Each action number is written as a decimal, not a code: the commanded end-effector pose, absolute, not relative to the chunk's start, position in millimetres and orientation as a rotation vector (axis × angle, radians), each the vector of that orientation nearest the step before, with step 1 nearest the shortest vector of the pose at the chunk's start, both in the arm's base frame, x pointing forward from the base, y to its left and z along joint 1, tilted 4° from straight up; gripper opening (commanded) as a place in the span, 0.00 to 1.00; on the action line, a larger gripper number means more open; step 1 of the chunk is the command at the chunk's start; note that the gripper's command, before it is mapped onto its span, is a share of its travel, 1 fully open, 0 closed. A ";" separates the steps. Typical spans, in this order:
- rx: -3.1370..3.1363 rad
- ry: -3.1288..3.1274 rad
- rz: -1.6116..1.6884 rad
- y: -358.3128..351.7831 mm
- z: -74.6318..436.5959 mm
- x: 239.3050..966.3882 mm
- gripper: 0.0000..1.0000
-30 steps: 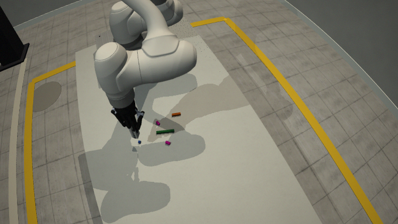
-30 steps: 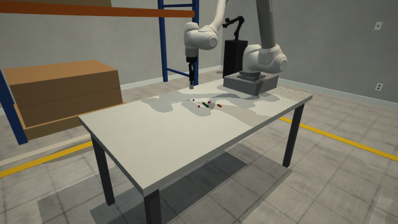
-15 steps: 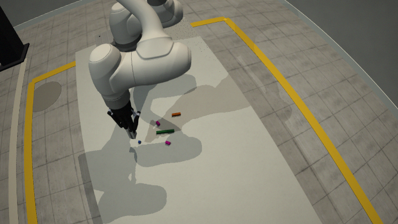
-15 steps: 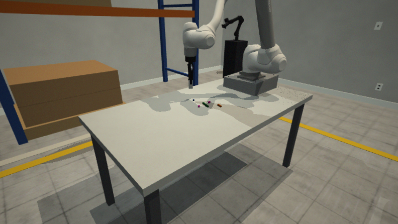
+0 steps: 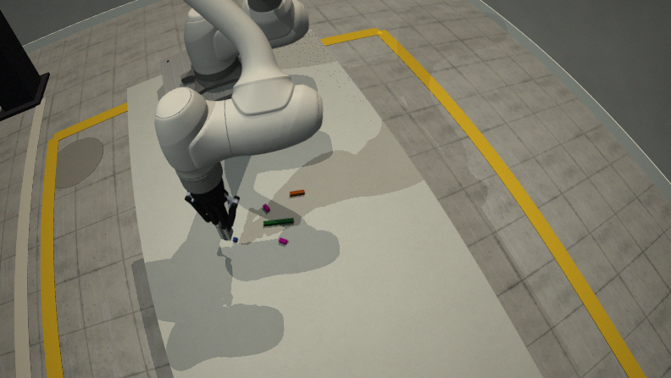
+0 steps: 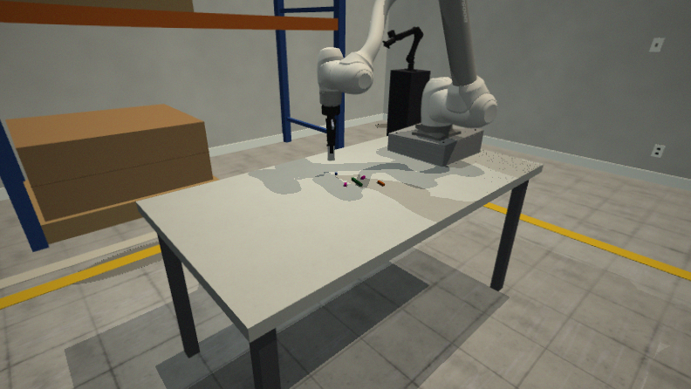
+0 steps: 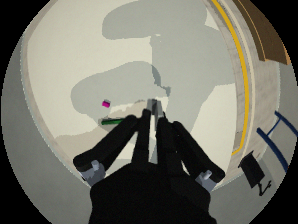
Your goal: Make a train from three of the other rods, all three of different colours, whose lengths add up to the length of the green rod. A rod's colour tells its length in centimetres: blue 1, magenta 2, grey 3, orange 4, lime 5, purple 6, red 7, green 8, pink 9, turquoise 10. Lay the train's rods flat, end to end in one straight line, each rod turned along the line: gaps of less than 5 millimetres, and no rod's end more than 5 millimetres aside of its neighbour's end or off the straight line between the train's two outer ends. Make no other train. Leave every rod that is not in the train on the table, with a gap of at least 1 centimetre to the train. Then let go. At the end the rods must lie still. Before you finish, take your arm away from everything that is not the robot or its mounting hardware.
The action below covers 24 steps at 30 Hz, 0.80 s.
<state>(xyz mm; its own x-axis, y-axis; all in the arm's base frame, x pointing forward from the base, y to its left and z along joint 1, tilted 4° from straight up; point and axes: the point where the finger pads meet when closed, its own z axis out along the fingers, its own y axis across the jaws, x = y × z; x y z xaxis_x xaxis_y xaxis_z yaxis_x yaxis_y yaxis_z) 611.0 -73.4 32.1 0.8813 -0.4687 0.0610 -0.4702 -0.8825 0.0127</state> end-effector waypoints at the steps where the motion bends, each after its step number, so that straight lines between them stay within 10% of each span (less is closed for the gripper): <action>1: 3.021 -0.754 0.088 -73.9 21.2 611.6 0.03; 24: 3.021 -0.754 0.088 -75.9 -25.5 613.9 0.03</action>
<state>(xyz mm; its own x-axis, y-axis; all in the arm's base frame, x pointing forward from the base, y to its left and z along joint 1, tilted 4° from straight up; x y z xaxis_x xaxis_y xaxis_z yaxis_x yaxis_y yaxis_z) 613.9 -75.9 -25.6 0.8813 -0.4686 0.0612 -0.4702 -0.8825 0.0127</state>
